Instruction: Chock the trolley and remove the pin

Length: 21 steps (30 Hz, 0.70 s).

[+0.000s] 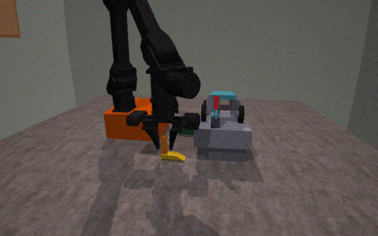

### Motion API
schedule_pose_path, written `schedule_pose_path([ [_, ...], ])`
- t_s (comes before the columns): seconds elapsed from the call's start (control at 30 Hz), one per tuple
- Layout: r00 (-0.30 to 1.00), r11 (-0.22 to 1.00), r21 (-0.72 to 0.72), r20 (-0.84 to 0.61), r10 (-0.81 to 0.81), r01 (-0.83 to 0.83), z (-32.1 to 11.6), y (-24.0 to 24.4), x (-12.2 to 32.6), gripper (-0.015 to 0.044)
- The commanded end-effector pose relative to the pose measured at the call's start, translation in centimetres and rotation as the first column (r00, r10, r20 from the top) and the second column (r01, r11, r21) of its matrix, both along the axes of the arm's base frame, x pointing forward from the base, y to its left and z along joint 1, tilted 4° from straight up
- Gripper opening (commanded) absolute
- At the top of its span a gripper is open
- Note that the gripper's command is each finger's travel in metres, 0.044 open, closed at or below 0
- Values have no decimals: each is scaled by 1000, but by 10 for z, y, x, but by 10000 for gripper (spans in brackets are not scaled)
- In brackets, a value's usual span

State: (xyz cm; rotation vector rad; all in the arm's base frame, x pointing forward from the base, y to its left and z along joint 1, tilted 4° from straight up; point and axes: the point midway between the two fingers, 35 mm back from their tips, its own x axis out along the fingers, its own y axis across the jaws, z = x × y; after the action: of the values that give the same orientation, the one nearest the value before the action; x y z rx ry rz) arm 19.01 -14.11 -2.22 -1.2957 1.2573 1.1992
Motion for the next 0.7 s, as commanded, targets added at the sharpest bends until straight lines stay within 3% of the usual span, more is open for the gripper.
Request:
schedule_pose_path([
  [0.0,1000,1000,0,0,0,0,0,0,0,85],
  [0.33,1000,1000,0,0,0,0,1,0,0,0],
  [0.67,1000,1000,6,-2,6,-6,35,5,-3,0],
])
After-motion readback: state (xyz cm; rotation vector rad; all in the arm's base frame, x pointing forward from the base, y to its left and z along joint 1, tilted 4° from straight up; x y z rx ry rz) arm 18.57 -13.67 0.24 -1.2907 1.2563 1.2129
